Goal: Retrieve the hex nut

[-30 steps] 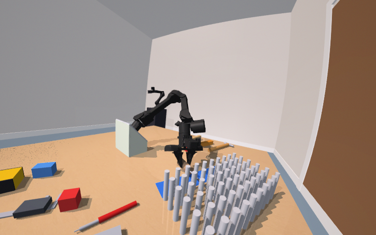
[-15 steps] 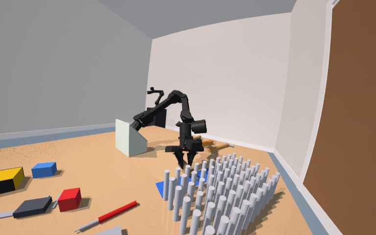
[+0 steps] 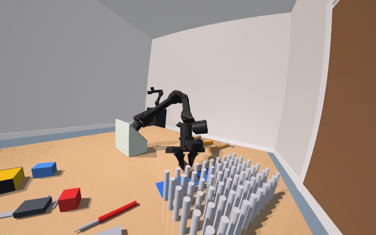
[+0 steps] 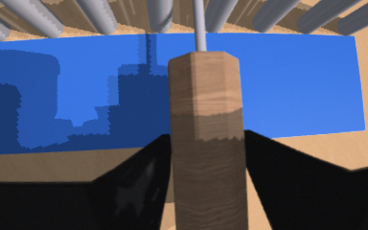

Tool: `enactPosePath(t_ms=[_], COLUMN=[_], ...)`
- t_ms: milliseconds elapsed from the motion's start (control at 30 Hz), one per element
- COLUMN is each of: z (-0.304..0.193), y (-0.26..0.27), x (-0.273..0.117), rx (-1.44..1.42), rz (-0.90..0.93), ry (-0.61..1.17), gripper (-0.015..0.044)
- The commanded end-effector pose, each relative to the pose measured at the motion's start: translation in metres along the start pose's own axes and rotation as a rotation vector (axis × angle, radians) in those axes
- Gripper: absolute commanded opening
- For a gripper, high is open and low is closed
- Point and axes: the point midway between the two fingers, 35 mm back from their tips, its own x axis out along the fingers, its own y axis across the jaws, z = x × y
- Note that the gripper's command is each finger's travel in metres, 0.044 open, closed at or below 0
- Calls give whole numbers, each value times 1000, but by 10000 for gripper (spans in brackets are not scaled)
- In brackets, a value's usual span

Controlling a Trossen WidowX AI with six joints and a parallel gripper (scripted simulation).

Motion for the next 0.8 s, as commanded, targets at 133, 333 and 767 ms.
enactPosePath(t_ms=[133,333,767], z=[-1,-4,-7], y=[2,1,2], x=[7,13,16], rx=[-7,-1,-1], rz=[4,2,2], ry=[-5,-4,-4], gripper=[0,0,0])
